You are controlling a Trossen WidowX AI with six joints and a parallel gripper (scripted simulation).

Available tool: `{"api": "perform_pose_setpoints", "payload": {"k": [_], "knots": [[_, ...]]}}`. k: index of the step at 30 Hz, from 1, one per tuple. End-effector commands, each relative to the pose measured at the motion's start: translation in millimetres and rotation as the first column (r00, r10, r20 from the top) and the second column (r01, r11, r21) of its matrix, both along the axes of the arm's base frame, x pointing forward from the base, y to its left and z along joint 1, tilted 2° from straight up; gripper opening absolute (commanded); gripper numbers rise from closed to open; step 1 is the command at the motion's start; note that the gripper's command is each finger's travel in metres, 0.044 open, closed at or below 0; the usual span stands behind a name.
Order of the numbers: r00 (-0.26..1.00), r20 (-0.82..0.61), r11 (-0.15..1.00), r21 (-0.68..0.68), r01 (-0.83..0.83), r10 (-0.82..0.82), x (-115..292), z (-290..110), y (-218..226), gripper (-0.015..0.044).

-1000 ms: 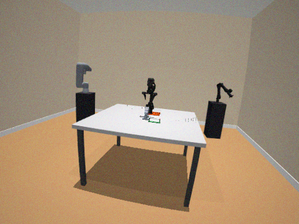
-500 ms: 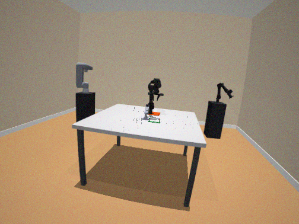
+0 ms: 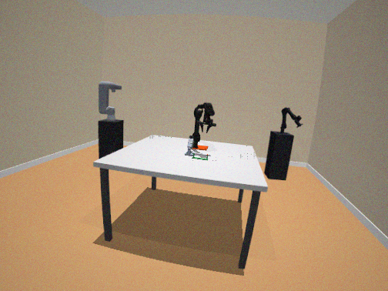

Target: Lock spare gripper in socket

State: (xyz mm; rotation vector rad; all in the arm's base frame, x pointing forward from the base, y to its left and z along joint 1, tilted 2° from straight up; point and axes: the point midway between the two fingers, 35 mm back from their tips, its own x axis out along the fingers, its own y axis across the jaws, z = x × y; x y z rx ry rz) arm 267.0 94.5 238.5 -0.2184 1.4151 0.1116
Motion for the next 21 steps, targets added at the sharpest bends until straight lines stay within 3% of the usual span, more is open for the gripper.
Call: {"api": "perform_pose_setpoints", "payload": {"k": [1,6,14,21], "knots": [[0.899,-0.100,0.893,-0.110,-0.437,0.427,59.6,-20.8,-5.8,0.0180],[0.743,-0.194,0.734,-0.128,-0.667,0.640,92.1,-39.4,-8.8,0.0180],[0.428,-0.322,0.425,-0.085,-0.901,0.844,133.0,-70.4,-15.6,0.0180],[0.416,-0.326,0.413,-0.083,-0.907,0.849,136.1,-71.3,-20.1,0.0180]]}}
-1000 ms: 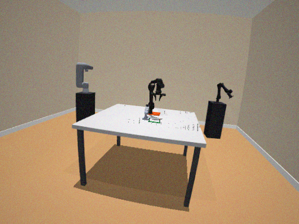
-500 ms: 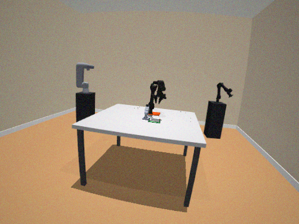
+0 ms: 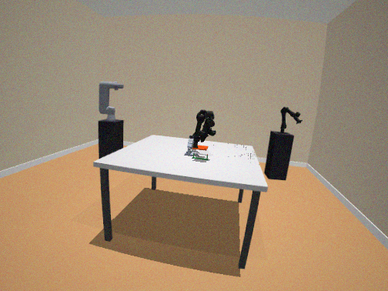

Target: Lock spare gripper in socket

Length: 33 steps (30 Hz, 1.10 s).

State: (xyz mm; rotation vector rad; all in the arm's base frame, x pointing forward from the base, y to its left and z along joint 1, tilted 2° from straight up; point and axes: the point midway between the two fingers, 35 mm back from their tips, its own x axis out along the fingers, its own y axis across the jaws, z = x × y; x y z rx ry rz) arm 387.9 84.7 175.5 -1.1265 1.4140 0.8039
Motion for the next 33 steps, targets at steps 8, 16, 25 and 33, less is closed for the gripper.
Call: {"api": "perform_pose_setpoints", "payload": {"k": [8,16,25,33], "knots": [[0.992,-0.036,0.992,-0.027,-0.120,0.119,16.2,-9.4,-12.2,0.0180],[0.987,-0.095,0.990,-0.042,-0.134,0.129,19.2,-55.6,-10.4,0.0180],[0.982,-0.130,0.989,-0.051,-0.142,0.135,18.0,-86.1,-10.2,0.0180],[0.982,-0.130,0.989,-0.051,-0.142,0.135,18.7,-98.9,-10.2,0.0180]]}}
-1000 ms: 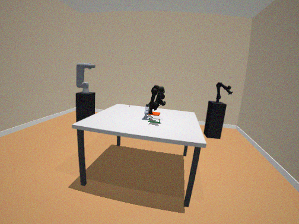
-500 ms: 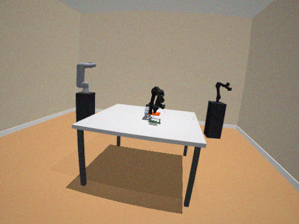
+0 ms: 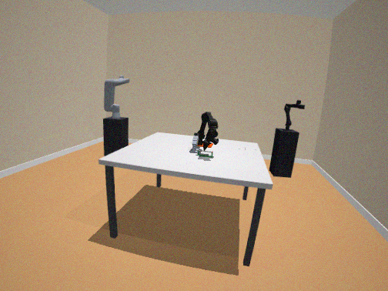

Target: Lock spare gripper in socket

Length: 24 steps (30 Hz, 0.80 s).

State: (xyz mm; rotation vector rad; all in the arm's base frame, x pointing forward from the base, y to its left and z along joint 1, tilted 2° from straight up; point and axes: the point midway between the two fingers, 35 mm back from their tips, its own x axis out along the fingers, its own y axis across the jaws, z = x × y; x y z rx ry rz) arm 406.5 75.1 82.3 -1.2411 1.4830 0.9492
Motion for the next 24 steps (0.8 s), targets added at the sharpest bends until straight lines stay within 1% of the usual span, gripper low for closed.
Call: {"api": "perform_pose_setpoints", "payload": {"k": [1,24], "knots": [[1.000,-0.002,1.000,-0.005,-0.006,0.006,0.2,-7.3,-0.7,0.0180],[1.000,-0.002,1.000,-0.005,-0.006,0.006,-1.0,-44.0,-1.8,0.0180]]}}
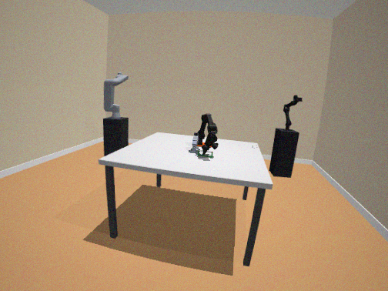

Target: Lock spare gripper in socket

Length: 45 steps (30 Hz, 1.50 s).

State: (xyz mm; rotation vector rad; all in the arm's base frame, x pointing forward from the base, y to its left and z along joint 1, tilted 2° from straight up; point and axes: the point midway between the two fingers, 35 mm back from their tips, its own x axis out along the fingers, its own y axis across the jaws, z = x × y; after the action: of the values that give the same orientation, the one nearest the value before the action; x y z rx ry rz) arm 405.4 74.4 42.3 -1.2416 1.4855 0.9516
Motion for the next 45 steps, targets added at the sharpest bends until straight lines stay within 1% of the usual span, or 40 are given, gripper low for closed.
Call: {"api": "perform_pose_setpoints", "payload": {"k": [1,2,9,22,45], "knots": [[1.000,0.001,1.000,-0.004,-0.005,0.005,0.1,-4.2,-1.0,0.0180],[1.000,0.001,1.000,-0.004,-0.005,0.005,0.1,-4.2,-1.0,0.0180],[1.000,0.001,1.000,-0.004,-0.005,0.005,0.1,-4.2,-1.0,0.0000],[1.000,0.001,1.000,-0.004,-0.005,0.005,-0.1,-0.5,-0.9,0.0000],[1.000,0.001,1.000,-0.004,-0.005,0.005,-0.1,52.8,-0.9,0.0000]]}}
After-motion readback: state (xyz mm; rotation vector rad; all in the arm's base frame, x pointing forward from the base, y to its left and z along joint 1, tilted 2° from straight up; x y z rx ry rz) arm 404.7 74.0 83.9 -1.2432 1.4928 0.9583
